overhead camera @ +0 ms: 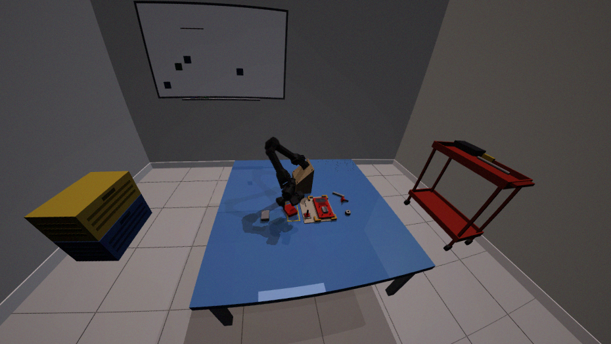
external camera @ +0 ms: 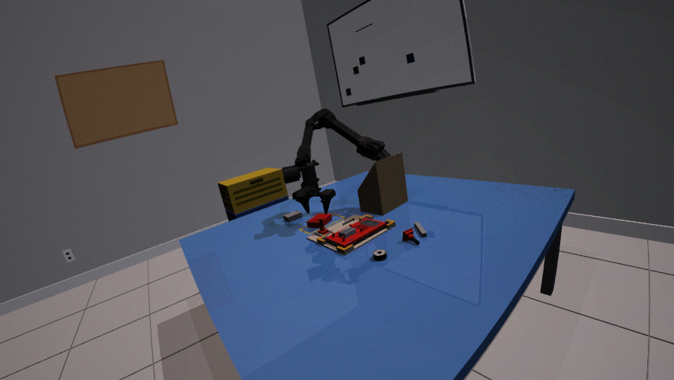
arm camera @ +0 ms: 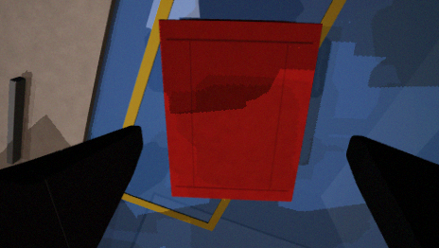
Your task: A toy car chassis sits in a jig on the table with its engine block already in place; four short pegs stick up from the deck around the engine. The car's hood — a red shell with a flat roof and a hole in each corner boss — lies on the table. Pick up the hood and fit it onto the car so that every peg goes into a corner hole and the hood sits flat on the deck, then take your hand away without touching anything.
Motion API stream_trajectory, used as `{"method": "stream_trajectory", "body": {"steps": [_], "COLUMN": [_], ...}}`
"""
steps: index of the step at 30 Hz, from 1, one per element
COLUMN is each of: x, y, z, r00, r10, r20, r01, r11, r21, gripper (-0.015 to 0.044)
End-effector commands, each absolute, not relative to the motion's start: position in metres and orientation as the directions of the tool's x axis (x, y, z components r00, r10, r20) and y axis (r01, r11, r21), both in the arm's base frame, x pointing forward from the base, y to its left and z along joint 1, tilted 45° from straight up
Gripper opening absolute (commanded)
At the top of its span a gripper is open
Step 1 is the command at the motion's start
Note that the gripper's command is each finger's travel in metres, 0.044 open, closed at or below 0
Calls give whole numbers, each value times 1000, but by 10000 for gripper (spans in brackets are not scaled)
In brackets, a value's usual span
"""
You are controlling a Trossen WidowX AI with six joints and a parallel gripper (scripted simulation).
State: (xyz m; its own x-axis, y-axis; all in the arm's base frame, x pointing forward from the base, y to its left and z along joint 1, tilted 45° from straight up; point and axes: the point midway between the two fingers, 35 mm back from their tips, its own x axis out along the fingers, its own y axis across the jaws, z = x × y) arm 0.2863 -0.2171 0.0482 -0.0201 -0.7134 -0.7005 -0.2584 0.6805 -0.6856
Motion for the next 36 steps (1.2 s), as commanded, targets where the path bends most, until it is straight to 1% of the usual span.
{"method": "stream_trajectory", "body": {"steps": [1,36], "x": [285,283], "y": [-219,-232], "z": [44,30], "r00": [-24,-24], "r10": [-710,-711], "r20": [-704,-703], "r01": [-266,-266], "r11": [683,682], "r21": [-680,-681], "gripper": [440,440]}}
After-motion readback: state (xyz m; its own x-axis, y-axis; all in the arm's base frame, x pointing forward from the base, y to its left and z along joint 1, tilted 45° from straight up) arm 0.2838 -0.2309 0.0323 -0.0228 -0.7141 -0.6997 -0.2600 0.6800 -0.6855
